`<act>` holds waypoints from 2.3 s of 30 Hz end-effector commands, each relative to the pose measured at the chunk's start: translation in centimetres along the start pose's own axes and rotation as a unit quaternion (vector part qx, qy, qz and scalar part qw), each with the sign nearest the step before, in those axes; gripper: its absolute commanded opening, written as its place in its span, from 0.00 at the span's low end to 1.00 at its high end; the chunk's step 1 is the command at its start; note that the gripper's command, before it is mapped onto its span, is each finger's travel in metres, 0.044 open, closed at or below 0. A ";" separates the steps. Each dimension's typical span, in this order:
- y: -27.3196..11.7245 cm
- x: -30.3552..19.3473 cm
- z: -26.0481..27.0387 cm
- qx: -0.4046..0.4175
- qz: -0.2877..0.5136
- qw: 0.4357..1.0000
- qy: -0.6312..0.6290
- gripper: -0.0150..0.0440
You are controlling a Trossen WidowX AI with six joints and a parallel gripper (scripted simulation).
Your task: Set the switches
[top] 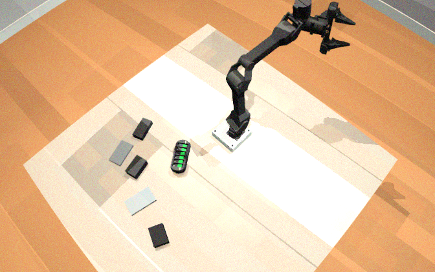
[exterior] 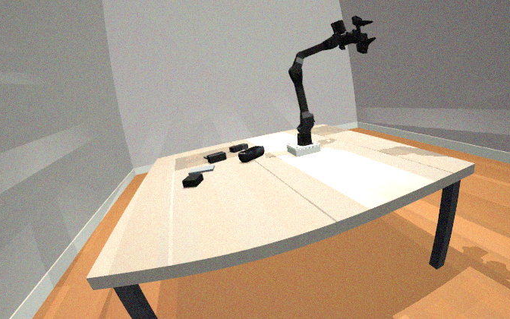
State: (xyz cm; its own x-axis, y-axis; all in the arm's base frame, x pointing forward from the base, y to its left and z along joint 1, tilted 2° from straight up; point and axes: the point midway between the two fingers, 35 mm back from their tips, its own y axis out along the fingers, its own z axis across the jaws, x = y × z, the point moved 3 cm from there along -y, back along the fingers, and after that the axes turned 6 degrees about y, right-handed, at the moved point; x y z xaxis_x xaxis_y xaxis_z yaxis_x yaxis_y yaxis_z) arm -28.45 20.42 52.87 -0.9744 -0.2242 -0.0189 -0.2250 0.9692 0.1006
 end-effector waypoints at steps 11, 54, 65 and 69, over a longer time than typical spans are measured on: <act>5.5 -7.2 4.2 0.034 0.099 0.994 -0.010 0.44; -25.2 -51.8 31.3 0.235 0.769 0.521 0.287 0.25; -38.3 -45.2 37.1 0.161 0.840 0.273 0.441 0.25; -41.3 -41.4 39.1 0.117 0.844 0.176 0.493 0.25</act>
State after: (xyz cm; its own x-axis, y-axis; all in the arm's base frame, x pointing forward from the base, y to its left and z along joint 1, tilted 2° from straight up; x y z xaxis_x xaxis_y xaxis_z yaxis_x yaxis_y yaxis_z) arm 23.57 -3.70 12.44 0.6775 0.7345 0.0399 0.3792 -0.3023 -0.8745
